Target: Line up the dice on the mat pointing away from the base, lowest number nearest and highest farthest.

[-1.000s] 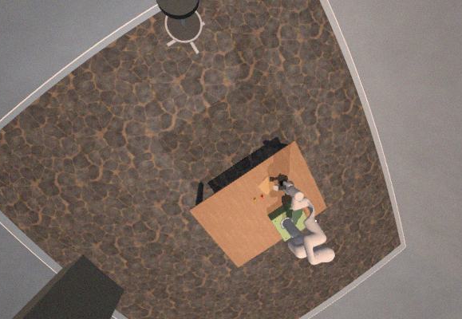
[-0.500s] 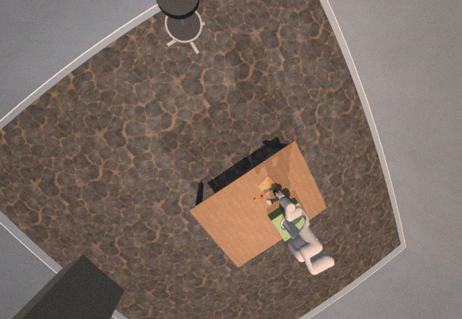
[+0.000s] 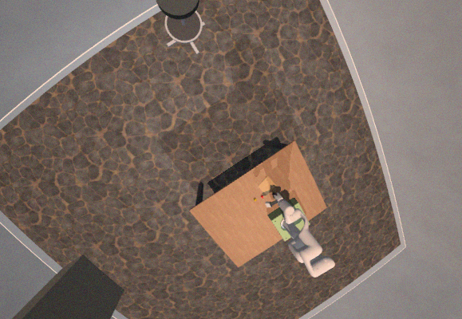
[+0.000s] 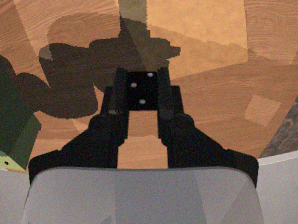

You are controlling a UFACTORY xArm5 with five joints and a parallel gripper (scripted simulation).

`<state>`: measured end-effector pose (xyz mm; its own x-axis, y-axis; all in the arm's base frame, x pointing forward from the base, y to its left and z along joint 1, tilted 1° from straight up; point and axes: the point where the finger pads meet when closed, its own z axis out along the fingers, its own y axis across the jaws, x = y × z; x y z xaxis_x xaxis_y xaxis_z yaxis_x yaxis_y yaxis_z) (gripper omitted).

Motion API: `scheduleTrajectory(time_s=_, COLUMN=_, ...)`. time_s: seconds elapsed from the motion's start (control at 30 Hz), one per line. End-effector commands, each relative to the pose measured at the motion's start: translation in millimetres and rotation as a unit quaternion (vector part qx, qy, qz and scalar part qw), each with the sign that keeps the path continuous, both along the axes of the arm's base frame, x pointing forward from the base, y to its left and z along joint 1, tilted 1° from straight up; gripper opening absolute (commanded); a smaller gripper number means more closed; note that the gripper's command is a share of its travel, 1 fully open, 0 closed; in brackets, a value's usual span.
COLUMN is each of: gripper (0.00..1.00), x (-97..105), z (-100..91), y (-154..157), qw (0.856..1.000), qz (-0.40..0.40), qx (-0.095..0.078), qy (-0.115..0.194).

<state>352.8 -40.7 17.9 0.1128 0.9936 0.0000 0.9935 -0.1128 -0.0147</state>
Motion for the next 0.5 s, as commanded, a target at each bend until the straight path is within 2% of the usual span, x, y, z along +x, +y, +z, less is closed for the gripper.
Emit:
scheduleTrajectory(time_s=0.0, gripper=0.15, x=1, z=-2.3, y=0, qw=1.000, qz=0.000, qx=0.000, qy=-0.001)
scheduleTrajectory(time_s=0.2, gripper=0.15, x=1, z=-12.5, y=0, qw=1.000, qz=0.000, qx=0.000, qy=-0.001)
scheduleTrajectory(time_s=0.47, gripper=0.15, x=0, z=-48.0, y=0, qw=1.000, qz=0.000, qx=0.000, qy=-0.001)
